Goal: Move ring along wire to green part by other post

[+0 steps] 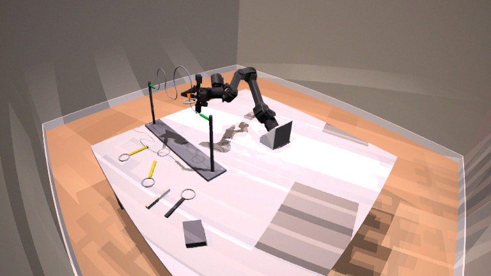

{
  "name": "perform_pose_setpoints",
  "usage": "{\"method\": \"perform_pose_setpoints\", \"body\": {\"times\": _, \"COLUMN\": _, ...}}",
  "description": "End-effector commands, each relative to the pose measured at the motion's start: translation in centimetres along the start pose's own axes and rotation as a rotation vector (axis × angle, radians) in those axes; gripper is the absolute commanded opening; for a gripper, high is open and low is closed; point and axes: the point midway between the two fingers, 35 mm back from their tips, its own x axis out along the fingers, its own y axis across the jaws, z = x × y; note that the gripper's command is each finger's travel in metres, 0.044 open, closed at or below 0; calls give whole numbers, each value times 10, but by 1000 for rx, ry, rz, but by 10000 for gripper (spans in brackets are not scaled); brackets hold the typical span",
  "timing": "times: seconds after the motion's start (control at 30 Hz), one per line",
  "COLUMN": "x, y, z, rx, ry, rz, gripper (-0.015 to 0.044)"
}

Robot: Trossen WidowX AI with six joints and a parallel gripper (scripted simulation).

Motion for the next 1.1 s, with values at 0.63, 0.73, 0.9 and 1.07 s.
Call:
{"method": "perform_pose_setpoints", "body": {"times": 0.63, "x": -10, "y": 81, "z": 19, "rx": 476, "ry": -19, "rz": 234, "gripper": -150}}
{"method": "perform_pose_setpoints", "body": {"times": 0.73, "x": -13, "y": 89, "z": 24, "rx": 527, "ry": -12, "rz": 260, "gripper": -150}}
{"method": "perform_pose_setpoints", "body": {"times": 0.9, "x": -19, "y": 100, "z": 32, "rx": 611, "ry": 0, "rz": 302, "gripper": -150}}
{"method": "perform_pose_setpoints", "body": {"times": 1.07, "x": -26, "y": 111, "z": 41, "rx": 696, "ry": 12, "rz": 344, "gripper": -150}}
